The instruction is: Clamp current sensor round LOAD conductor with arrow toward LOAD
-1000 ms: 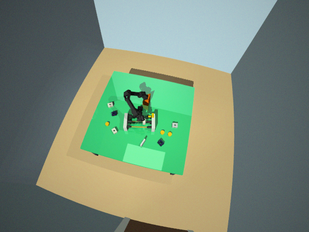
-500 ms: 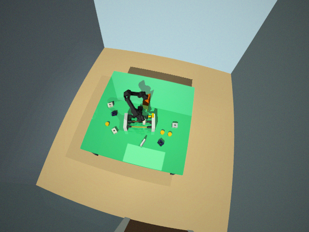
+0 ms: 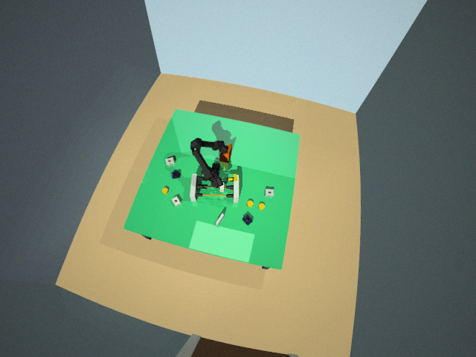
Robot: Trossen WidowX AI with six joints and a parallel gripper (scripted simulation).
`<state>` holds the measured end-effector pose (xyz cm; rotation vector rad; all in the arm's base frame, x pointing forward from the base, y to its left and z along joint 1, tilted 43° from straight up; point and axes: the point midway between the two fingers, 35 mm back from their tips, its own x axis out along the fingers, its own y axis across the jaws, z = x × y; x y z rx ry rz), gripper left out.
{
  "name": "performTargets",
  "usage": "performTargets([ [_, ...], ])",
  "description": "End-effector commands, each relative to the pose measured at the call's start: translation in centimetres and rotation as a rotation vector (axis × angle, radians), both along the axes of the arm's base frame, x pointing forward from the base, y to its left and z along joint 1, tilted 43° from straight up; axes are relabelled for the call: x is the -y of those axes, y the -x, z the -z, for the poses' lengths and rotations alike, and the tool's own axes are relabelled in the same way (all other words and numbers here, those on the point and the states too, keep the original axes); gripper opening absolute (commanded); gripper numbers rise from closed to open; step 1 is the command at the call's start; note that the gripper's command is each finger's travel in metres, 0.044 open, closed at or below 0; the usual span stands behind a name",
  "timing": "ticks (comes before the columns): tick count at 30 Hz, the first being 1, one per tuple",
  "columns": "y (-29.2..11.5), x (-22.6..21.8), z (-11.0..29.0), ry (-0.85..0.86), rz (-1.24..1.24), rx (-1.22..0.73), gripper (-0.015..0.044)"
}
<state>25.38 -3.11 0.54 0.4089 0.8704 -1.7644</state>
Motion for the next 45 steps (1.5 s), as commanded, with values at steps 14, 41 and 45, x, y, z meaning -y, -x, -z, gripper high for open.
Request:
performTargets([
  [14, -1.0, -0.8, -0.6, -0.058, -0.201, 0.213, 0.0],
  [41, -2.0, 0.4, -1.6, -0.057, -0.203, 0.213, 0.0],
  [45, -2.1, 0.7, -1.8, -0.056, -0.202, 0.213, 0.0],
])
